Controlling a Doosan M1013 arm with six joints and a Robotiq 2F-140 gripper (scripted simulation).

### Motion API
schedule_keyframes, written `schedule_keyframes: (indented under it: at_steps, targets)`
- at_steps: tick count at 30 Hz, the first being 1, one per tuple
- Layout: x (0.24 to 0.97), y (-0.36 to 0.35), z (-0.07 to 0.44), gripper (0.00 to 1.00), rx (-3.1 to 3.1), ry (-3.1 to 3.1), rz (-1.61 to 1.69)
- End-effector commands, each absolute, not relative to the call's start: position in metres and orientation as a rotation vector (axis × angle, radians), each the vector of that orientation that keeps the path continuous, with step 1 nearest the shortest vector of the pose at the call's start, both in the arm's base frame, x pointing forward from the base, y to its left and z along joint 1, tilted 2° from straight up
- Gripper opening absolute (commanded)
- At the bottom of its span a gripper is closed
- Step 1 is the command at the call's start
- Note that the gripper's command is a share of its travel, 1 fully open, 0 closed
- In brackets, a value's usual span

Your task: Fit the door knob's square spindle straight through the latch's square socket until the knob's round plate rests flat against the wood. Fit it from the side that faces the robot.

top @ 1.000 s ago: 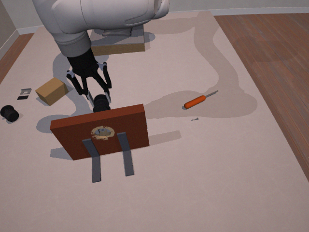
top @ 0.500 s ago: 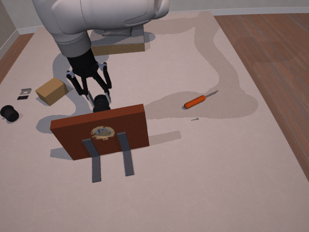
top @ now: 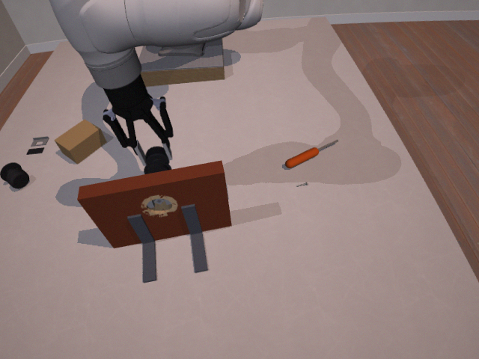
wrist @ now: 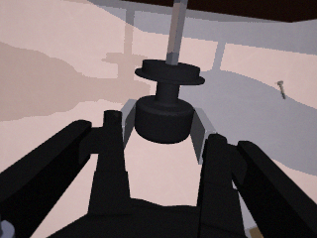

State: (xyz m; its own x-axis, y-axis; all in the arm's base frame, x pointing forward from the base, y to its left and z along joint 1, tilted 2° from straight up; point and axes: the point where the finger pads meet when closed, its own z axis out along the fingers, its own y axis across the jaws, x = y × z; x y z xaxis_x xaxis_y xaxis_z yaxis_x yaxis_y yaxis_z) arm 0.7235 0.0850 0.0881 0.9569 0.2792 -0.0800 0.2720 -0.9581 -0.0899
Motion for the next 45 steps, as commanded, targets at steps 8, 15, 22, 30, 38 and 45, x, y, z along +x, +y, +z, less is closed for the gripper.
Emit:
schedule_keyframes:
  at_steps: [8,15,22,30,38,45]
  targets:
    - [0.7250,0.0871,0.0892,0.42,-3.029,-0.426,0.149]
    - [0.7250,0.0871,0.0892,0.42,-3.029,-0.426,0.149]
    - [0.7255,0.0873,0.0892,0.42,-3.029,-0.426,0.149]
    - [0.7294,0.0885,0.0892,0.42,-3.028,-0.425,0.149]
    - [0.7297,0.0886,0.0892,0.42,-3.028,-0.425,0.149]
    - [0.7298,0.0886,0.0892,0.42,-3.028,-0.425,0.149]
